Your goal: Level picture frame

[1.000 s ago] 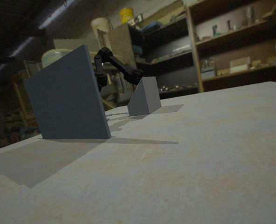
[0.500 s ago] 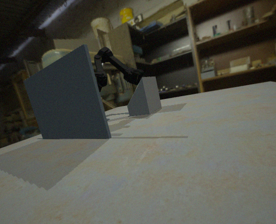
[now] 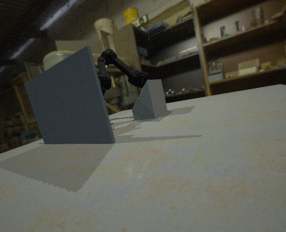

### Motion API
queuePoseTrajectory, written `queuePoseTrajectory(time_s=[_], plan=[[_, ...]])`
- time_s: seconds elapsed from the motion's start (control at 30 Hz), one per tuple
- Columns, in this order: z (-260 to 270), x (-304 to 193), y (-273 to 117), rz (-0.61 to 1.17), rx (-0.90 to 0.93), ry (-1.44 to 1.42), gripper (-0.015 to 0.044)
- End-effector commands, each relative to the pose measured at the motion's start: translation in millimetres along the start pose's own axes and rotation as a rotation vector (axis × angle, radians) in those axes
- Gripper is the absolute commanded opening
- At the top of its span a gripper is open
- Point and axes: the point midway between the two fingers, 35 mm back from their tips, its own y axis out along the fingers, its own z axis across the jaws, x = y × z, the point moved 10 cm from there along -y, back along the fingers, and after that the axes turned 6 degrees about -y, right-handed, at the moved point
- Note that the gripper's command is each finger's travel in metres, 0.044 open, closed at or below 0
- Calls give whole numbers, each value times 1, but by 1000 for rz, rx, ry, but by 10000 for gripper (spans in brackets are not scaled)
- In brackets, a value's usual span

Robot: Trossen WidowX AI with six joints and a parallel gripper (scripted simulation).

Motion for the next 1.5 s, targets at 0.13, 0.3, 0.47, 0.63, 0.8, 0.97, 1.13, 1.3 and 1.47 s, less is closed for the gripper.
queuePoseTrajectory(time_s=[0.13, 0.3, 0.47, 0.63, 0.8, 0.97, 1.13, 1.3, 1.47], plan=[[-1, -1, 1, 6, 10, -5, 0], [-2, -1, 1, 6, 10, -5, 0], [-4, -1, 1, 6, 10, -5, 0], [-6, -1, 1, 6, 10, -5, 0], [-5, -1, 1, 6, 7, -2, 0], [-5, -1, 1, 6, 7, -2, 0], [-6, -2, 1, 6, 7, -7, 0], [-6, -2, 1, 6, 7, -7, 0], [-5, -2, 1, 5, 7, -77, 0]])
